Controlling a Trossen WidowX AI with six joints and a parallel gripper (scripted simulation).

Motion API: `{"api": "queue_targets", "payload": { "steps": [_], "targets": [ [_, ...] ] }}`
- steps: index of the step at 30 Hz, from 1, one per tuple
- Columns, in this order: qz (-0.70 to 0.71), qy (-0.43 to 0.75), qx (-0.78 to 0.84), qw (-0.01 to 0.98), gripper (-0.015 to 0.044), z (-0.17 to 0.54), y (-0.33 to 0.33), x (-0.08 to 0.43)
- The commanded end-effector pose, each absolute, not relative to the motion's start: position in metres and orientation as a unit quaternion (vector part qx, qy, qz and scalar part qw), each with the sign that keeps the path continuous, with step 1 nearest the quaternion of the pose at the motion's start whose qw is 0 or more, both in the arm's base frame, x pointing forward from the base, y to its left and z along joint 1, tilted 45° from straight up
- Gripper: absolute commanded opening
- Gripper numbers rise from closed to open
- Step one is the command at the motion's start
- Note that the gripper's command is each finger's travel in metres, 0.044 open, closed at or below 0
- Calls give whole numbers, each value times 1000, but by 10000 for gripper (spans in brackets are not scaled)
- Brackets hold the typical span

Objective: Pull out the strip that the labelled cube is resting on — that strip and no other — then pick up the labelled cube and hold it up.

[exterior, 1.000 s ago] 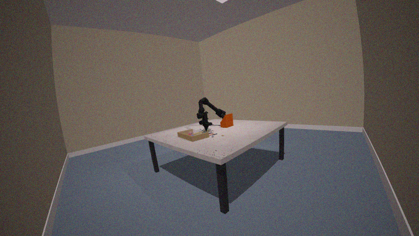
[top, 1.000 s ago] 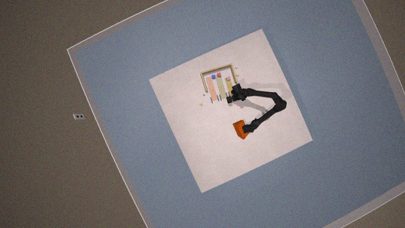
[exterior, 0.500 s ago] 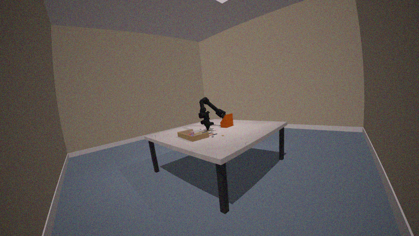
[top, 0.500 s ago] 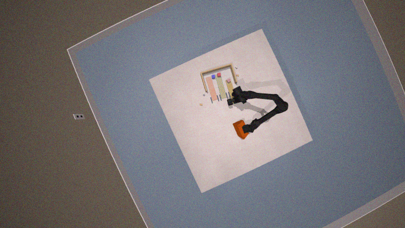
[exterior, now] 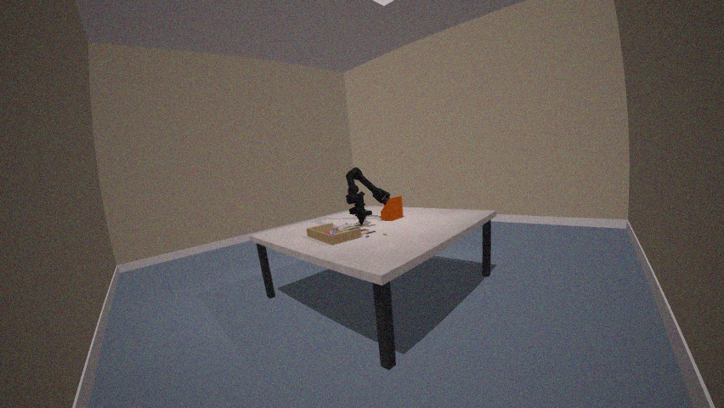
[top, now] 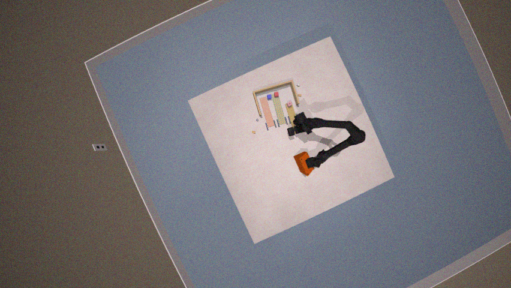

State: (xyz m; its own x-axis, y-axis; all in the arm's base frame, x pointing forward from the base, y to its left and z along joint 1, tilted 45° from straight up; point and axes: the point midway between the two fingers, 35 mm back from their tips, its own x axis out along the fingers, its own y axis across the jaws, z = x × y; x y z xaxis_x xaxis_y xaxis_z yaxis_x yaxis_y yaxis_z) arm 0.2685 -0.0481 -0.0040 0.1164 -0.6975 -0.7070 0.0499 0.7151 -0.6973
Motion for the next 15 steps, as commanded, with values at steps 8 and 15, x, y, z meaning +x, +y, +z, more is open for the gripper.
{"api": "queue_targets", "payload": {
  "steps": [8,15],
  "targets": [
    [-270,617,-268,689,0,-10,-52,245],
    [-270,617,-268,689,0,-11,-52,235]
  ]
}}
